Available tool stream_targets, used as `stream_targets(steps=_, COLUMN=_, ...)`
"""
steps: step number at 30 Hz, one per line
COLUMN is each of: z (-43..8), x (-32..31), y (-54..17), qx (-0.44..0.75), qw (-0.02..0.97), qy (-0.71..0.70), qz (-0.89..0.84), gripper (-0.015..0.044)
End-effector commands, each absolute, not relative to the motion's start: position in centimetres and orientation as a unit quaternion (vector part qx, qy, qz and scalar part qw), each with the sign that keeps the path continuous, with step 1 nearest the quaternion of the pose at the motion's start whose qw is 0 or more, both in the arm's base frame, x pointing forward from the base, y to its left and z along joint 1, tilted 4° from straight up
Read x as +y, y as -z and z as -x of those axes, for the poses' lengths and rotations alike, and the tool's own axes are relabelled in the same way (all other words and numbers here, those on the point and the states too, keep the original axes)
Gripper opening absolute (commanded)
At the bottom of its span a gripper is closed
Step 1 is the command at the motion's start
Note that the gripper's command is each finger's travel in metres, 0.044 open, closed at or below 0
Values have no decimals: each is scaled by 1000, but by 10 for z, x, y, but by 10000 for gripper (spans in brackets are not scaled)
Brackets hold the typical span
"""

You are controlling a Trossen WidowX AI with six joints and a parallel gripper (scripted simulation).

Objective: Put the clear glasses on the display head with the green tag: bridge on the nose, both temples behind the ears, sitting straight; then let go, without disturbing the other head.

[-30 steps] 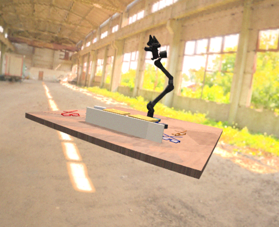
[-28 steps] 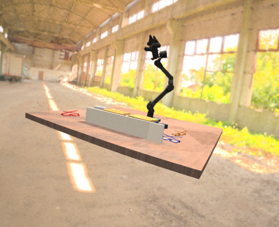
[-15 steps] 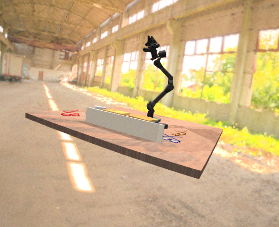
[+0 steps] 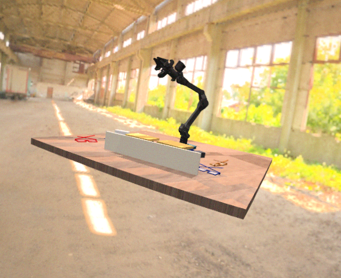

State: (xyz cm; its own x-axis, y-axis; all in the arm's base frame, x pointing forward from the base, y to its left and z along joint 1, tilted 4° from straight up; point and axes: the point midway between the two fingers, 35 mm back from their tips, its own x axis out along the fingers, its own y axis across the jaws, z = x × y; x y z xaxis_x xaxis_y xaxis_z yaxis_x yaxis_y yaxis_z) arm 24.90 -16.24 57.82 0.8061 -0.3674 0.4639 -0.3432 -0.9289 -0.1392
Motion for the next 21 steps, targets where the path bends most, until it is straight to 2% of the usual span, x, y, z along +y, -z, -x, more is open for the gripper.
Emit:
stream_targets(steps=1, z=-282, x=-169, y=-533, qx=185, qw=60, qy=172, qz=966, gripper=200)
stream_targets(steps=12, z=-358, x=-145, y=-361, qx=154, qw=137, qy=-125, qz=971, gripper=200)
stream_targets(steps=21, z=-355, x=-88, y=-219, qx=107, qw=132, qy=-392, qz=904, gripper=200)
